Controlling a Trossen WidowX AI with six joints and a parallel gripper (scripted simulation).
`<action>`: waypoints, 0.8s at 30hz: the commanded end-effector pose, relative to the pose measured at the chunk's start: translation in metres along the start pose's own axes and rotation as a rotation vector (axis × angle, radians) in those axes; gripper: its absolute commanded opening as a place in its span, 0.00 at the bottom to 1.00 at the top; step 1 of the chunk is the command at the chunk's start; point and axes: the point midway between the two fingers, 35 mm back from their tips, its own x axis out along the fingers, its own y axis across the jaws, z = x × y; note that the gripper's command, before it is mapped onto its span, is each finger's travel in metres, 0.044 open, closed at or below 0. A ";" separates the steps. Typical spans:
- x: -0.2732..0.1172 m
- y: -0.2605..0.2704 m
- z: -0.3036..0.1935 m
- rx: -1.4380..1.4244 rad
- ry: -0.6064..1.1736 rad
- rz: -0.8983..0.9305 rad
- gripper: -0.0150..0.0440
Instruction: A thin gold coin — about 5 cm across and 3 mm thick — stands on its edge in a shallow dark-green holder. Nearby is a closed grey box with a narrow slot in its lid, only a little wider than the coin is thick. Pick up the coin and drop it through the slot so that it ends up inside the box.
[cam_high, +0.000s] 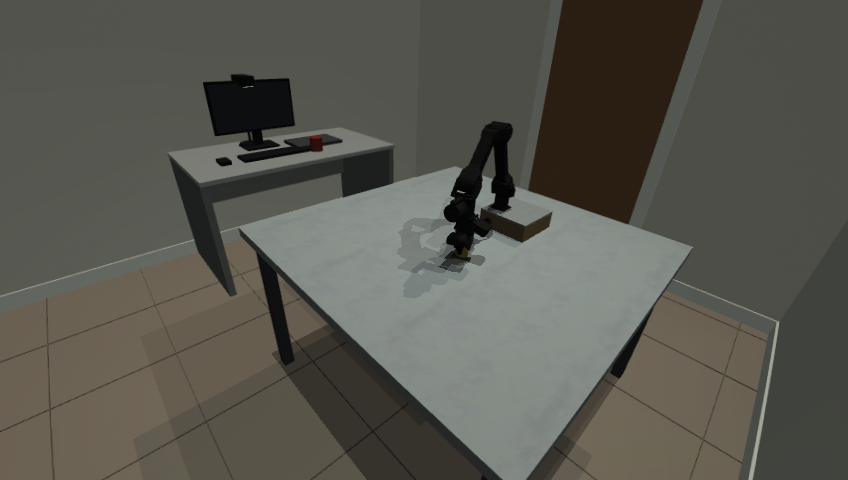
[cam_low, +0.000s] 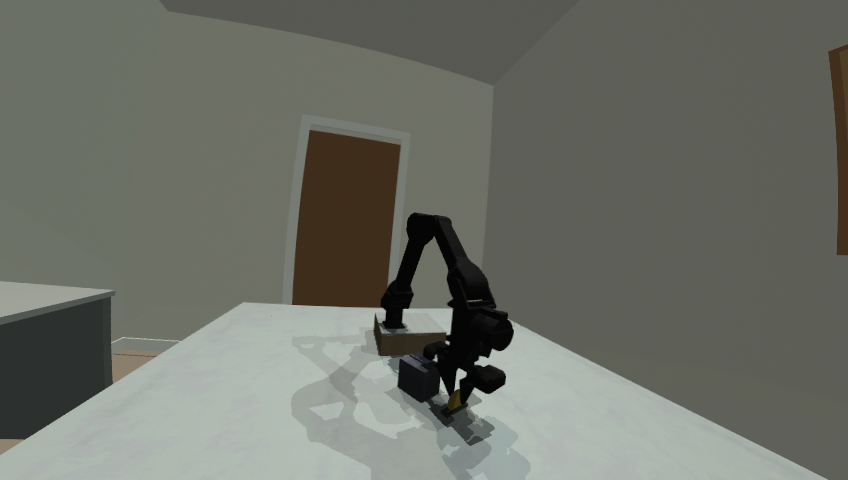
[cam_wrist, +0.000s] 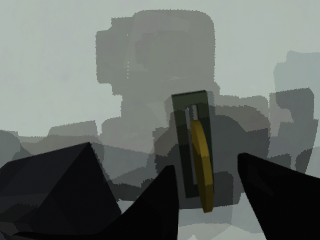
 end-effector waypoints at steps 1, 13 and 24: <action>0.009 0.002 0.000 0.004 0.001 0.010 0.53; 0.016 0.003 0.000 0.004 0.001 0.010 0.26; 0.015 0.003 0.000 0.004 0.001 0.010 0.25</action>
